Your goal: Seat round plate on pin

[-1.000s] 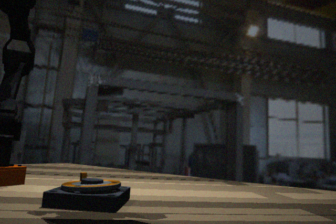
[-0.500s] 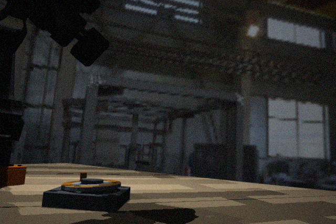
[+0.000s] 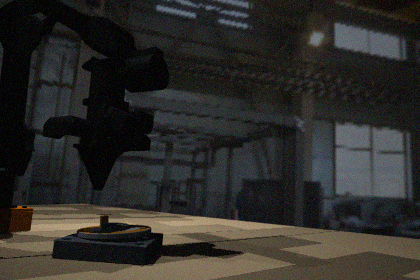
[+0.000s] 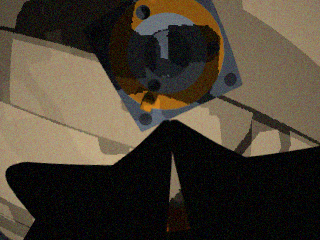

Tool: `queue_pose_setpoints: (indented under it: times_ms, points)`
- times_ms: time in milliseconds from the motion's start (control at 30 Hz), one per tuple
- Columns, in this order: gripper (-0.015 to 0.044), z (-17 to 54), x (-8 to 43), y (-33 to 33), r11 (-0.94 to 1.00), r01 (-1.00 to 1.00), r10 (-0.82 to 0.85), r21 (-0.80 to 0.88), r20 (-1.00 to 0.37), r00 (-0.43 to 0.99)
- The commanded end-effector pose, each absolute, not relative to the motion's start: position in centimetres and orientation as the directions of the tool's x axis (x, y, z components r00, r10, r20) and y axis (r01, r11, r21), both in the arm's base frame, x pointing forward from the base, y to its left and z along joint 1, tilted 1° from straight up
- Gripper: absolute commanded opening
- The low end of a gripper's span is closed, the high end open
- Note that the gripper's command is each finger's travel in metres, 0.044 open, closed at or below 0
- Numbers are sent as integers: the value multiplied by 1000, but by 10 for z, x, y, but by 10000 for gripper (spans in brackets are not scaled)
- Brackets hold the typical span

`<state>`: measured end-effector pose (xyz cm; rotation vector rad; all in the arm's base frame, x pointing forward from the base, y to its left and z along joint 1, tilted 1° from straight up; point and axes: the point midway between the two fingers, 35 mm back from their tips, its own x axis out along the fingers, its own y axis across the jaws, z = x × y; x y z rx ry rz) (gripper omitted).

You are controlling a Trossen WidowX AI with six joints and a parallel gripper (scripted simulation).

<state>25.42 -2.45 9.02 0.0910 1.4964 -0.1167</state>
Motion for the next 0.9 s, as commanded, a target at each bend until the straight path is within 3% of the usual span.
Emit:
queue_pose_setpoints:
  times_ms: [0, 433, 867]
  points:
    - [0, 89, 248, -22, 989, 146, -7, -2, -999, 35]
    - [0, 42, 250, -23, 989, 146, -7, -2, -999, 34]
    - [0, 41, 252, -13, 989, 146, -6, -1, -999, 35]
